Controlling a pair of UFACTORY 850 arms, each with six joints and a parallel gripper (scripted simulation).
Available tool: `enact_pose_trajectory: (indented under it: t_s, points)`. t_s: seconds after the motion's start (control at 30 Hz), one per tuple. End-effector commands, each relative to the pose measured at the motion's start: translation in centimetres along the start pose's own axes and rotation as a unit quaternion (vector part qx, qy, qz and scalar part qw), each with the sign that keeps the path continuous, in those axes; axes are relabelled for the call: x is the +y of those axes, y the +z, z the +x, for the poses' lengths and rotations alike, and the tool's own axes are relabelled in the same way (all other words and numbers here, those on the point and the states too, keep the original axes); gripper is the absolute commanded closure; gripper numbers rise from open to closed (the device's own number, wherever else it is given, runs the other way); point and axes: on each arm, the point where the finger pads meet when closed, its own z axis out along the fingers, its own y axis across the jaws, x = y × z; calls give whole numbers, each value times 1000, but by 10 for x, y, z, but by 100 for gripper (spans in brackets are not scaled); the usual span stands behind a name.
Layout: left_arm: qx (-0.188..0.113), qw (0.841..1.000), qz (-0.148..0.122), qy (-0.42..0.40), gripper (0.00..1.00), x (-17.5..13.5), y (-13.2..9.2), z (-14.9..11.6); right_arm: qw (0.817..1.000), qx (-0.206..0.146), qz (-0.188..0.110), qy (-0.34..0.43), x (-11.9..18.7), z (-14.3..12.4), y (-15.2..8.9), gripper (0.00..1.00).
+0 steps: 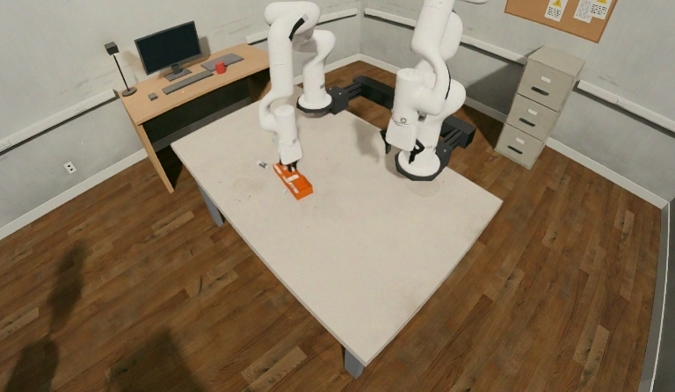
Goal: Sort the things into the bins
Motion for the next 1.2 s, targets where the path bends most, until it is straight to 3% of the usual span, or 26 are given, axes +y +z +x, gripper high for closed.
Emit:
enact_pose_trajectory:
  t_s: [0.0,0.6,1.07,1.1,1.17]
  points:
    - [-1,1000,0,0,0,0,0,-1,1000,0,1,0,-1,-1,7,89]
    - [-1,1000,0,0,0,0,0,-1,1000,0,1,0,-1,-1,39,89]
    - [-1,1000,0,0,0,0,0,-1,1000,0,1,0,-1,-1,39,89]
    - [-1,1000,0,0,0,0,0,-1,1000,0,1,0,-1,-1,39,68]
    - [-1,1000,0,0,0,0,0,-1,1000,0,1,0,-1,-1,39,68]
